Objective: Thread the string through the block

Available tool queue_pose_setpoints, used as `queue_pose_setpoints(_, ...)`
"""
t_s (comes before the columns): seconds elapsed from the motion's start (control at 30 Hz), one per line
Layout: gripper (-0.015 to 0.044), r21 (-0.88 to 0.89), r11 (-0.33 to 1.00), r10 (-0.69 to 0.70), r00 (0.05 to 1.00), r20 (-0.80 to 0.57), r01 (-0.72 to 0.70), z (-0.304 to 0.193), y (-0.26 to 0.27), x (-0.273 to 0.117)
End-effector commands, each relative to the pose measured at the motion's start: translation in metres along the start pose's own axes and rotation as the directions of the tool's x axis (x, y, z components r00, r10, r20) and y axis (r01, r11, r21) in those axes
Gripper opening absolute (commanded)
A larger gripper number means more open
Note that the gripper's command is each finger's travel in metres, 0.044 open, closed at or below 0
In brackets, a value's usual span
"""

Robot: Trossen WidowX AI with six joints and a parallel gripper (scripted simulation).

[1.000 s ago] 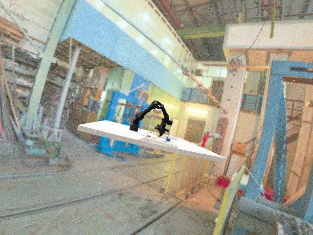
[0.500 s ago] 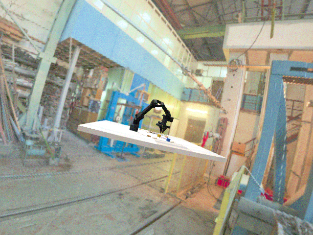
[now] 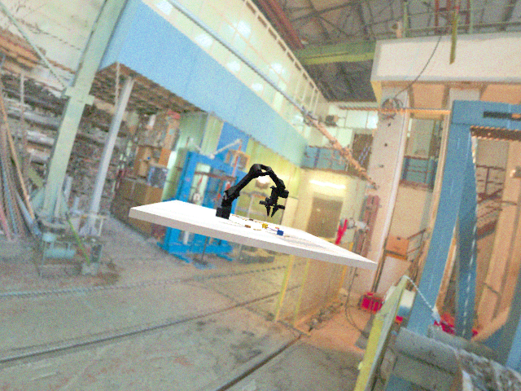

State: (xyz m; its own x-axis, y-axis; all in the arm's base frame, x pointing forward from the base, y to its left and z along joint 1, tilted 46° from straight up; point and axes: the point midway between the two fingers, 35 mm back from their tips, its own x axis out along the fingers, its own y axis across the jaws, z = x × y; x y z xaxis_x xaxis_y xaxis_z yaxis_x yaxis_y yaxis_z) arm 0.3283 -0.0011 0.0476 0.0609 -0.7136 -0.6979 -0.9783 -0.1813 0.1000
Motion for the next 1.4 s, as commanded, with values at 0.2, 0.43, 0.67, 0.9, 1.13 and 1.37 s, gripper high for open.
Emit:
queue_pose_setpoints(0.2, 0.0124, 0.867, 0.499, 0.005, 1.000, 0.008, -0.009, 0.019, 0.006, 0.000)
queue_pose_setpoints(0.43, 0.0124, 0.986, 0.168, 0.007, 1.000, 0.009, -0.010, 0.027, 0.010, 0.000)
queue_pose_setpoints(0.67, 0.0124, 0.987, -0.158, 0.009, 1.000, 0.010, -0.008, 0.032, 0.012, -0.001)
queue_pose_setpoints(0.9, 0.0124, 0.884, -0.467, 0.011, 1.000, 0.010, -0.003, 0.037, 0.015, -0.001)
queue_pose_setpoints(1.13, 0.0124, 0.686, -0.727, 0.013, 1.000, 0.010, 0.003, 0.042, 0.017, -0.001)
queue_pose_setpoints(1.37, 0.0124, 0.413, -0.911, 0.015, 1.000, 0.010, 0.010, 0.047, 0.019, -0.001)
